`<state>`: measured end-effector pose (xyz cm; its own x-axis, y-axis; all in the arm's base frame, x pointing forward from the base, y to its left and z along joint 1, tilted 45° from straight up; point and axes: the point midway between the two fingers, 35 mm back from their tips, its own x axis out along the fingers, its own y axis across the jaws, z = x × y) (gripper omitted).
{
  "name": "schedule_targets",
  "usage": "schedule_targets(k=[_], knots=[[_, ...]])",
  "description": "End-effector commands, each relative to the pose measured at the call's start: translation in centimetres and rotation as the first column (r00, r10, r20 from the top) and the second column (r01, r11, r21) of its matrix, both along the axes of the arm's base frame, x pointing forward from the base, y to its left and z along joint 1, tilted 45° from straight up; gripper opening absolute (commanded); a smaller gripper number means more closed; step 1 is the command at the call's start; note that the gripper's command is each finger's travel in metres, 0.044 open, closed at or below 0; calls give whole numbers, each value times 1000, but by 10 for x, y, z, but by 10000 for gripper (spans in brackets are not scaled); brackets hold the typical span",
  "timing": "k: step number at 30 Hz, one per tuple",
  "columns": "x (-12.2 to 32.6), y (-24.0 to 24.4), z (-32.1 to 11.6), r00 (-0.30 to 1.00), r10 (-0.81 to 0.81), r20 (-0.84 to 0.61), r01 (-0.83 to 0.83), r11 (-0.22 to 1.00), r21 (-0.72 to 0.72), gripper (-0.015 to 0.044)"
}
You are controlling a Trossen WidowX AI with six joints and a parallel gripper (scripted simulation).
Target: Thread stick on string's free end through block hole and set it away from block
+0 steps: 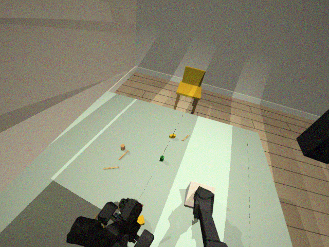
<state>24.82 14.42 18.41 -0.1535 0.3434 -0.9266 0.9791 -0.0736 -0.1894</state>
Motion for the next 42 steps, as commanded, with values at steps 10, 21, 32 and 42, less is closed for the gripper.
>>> schedule_targets(k=[10, 21, 32, 42], knots=[[-5, 10, 12, 996, 63, 63, -63, 998, 6, 0], [-11, 19, 21, 988, 112, 107, -114, 993, 10, 0], [-18, 27, 30, 976, 159, 150, -163, 987, 14, 0], [-25, 34, 38, 961, 201, 190, -208, 978, 17, 0]])
